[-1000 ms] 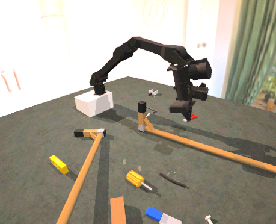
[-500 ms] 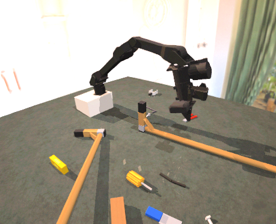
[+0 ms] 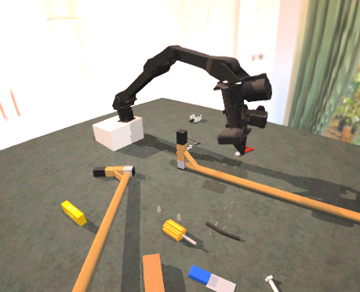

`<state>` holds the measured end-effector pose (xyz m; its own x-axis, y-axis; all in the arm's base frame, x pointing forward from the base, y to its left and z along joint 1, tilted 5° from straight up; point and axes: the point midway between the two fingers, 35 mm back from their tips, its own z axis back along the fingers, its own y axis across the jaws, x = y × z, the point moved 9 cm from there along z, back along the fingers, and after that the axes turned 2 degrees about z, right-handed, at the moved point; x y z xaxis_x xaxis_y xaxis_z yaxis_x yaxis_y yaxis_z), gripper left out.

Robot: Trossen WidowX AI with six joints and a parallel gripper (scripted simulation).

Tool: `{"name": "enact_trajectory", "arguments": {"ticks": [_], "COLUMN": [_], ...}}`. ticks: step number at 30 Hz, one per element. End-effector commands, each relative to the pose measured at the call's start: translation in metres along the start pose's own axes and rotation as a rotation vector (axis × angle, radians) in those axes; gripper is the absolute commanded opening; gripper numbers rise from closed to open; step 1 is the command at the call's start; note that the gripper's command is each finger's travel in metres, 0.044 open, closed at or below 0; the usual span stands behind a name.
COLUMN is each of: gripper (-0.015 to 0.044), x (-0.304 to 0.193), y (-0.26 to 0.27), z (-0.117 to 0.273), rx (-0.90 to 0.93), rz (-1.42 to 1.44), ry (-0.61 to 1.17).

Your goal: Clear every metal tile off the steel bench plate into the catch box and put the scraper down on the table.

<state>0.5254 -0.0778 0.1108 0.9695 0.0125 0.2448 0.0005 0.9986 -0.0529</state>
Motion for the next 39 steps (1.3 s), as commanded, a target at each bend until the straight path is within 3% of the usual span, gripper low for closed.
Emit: {"name": "enact_trajectory", "arguments": {"ticks": [1, 12, 29, 39], "gripper": [0.0000, 0.0000, 0.0440, 0.0440], "x": [0.000, 0.000, -0.003, -0.010], "y": [0.000, 0.000, -0.007, -0.011], "z": [0.000, 0.000, 0.056, 0.091], "rx": [0.000, 0.000, -0.011, -0.019], "rz": [0.000, 0.000, -0.020, -0.032], "ry": [0.000, 0.000, -0.114, -0.188]}}
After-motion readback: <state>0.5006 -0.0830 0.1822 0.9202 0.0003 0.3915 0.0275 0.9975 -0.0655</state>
